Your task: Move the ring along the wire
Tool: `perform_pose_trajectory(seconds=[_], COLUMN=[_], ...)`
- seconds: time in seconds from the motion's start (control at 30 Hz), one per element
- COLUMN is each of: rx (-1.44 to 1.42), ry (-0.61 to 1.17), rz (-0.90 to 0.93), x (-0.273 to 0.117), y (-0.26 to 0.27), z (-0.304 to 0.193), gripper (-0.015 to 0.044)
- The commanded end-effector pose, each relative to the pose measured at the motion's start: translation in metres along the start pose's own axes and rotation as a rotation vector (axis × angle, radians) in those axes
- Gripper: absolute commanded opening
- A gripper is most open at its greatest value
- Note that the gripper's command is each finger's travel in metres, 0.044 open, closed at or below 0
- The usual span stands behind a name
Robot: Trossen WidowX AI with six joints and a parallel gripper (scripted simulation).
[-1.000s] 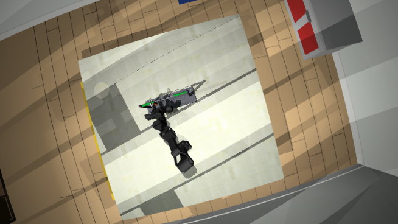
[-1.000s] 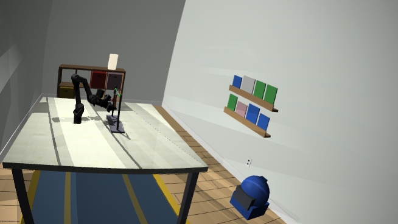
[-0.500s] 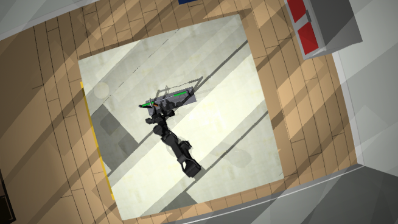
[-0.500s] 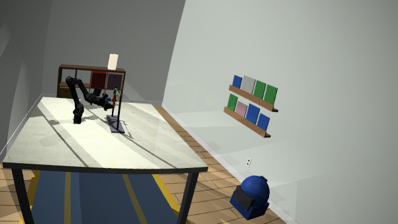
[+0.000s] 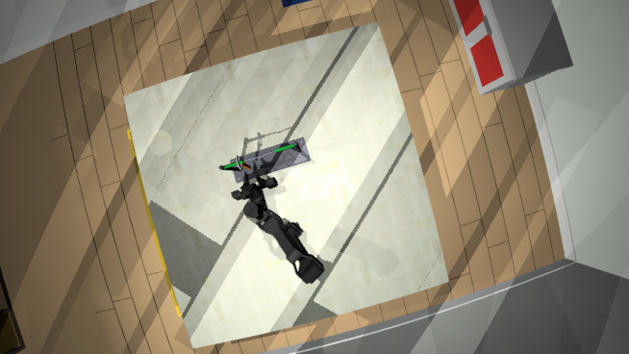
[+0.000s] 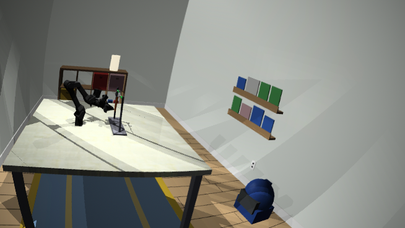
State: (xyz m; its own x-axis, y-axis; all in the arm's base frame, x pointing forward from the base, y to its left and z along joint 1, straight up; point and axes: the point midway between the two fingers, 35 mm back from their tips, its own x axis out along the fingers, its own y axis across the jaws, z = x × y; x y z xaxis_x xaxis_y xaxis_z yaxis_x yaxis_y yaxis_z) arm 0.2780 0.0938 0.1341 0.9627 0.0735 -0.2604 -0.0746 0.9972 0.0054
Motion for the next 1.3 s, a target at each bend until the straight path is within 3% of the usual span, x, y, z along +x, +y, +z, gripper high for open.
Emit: perform_pose_trajectory(seconds=[0.0,0.37,0.73,1.27], rx=[0.006,0.006,0.001,0.001], ry=[-0.002,-0.002,-0.001,-0.001], rz=[-0.004,-0.004,0.001,0.001], x=[-0.001,-0.001,-0.048,-0.048], y=[-0.001,-0.001,-0.002,-0.002], z=[0.000,0.000,-0.001,-0.001], gripper=[0.0160,0.0160,0.0440,0.0440])
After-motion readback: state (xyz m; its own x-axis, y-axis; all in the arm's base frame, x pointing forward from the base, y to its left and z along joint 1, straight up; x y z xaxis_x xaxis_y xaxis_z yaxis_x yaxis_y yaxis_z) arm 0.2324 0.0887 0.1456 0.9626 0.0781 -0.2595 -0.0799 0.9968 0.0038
